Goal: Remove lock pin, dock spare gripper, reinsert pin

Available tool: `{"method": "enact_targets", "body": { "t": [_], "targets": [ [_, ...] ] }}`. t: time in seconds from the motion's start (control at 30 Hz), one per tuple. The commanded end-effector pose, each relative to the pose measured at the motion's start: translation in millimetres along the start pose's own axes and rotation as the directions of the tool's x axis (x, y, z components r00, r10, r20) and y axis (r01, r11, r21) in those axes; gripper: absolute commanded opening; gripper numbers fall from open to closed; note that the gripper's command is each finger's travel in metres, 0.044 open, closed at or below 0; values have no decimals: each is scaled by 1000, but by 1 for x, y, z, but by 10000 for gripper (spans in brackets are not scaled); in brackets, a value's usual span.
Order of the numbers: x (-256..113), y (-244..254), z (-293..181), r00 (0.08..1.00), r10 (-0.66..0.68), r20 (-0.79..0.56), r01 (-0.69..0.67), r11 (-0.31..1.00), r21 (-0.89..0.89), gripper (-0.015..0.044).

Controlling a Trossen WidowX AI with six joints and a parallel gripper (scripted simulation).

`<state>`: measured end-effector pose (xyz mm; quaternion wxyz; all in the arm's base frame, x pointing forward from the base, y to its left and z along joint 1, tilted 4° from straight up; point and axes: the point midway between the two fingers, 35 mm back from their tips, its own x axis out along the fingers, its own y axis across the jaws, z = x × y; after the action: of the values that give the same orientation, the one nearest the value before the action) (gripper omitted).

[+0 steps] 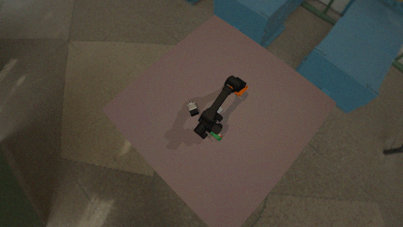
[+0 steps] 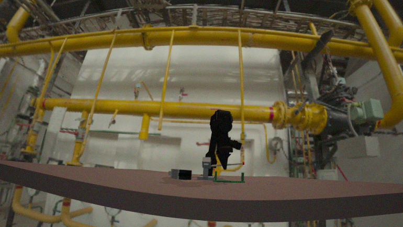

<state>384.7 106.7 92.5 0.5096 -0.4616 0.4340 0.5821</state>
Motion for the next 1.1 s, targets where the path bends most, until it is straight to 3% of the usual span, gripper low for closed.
{"method": "enact_targets", "body": {
  "t": [0.0, 1.07],
  "targets": [
    [-4, -1, -2, 1000, -8, -2, 8, 1000, -10, 0],
    [38, -3, -7, 1000, -20, 1, 20, 1000, -10, 0]
  ]
}}
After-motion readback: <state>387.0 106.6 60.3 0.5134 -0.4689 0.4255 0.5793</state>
